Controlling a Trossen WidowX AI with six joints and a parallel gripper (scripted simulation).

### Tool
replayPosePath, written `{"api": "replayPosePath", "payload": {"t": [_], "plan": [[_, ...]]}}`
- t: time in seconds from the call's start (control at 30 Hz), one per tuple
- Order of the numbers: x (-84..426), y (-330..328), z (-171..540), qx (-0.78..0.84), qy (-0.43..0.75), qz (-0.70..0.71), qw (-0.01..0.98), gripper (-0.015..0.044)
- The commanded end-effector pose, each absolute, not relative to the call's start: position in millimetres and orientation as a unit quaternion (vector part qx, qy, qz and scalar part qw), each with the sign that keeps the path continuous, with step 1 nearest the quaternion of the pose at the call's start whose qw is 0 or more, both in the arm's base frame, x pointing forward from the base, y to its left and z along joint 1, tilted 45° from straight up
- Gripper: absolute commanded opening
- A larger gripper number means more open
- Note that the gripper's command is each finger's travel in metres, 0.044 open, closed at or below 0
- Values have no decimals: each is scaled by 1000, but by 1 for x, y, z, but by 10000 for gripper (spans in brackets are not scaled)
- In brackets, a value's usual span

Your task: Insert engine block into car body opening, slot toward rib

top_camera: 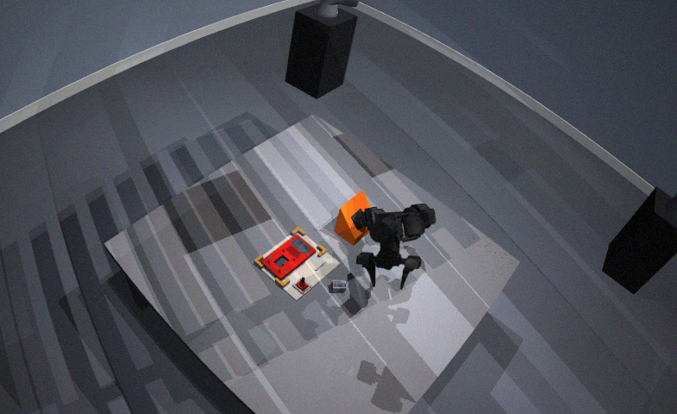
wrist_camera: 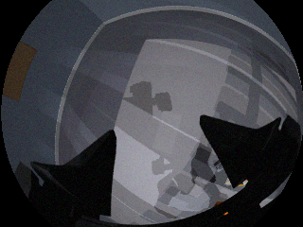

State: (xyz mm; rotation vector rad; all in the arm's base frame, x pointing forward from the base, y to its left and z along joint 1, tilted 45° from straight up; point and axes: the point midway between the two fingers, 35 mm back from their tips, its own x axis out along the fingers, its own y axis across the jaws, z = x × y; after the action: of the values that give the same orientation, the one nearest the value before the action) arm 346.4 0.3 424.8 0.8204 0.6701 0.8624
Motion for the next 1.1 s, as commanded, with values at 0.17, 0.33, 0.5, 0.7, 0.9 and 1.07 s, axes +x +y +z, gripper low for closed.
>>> {"api": "replayPosePath", "payload": {"t": [0.17, 0.33, 0.5, 0.7, 0.9, 1.07], "plan": [[351, 0, 403, 404, 346, 370, 762, 440], [356, 1, 370, 436, 397, 327, 739, 440], [355, 8, 330, 465, 454, 281, 706, 440], [347, 18, 281, 493, 519, 220, 663, 440], [330, 28, 232, 510, 579, 154, 617, 440], [310, 36, 192, 517, 625, 96, 577, 440]]}}
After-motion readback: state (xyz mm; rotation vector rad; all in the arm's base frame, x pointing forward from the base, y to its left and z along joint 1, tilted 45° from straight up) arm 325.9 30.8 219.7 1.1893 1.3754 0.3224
